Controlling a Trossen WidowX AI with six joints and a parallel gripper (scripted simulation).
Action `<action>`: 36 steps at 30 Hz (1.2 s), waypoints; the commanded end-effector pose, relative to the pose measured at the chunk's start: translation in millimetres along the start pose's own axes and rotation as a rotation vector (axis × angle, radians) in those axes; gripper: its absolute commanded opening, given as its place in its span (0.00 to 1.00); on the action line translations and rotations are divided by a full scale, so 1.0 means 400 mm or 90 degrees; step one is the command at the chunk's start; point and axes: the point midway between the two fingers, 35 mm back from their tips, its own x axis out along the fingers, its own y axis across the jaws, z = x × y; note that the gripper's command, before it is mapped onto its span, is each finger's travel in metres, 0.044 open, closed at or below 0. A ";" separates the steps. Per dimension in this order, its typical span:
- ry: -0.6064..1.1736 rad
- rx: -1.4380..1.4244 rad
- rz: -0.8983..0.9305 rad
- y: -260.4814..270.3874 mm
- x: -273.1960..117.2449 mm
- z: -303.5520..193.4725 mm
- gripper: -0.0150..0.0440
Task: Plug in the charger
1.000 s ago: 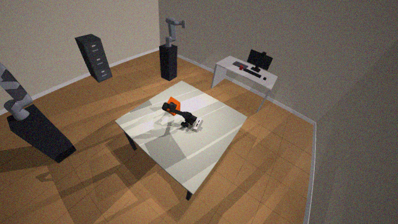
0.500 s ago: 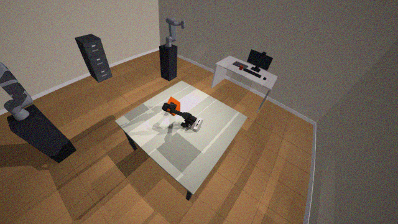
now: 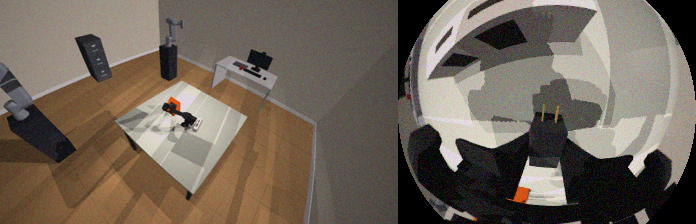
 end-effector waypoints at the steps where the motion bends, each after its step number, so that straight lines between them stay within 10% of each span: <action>1: -0.003 0.002 0.001 0.001 -0.024 0.003 0.25; 13: -0.001 -0.003 -0.001 0.010 -0.137 -0.017 0.25; 36: -0.003 -0.078 -0.004 0.140 -0.068 -0.018 0.25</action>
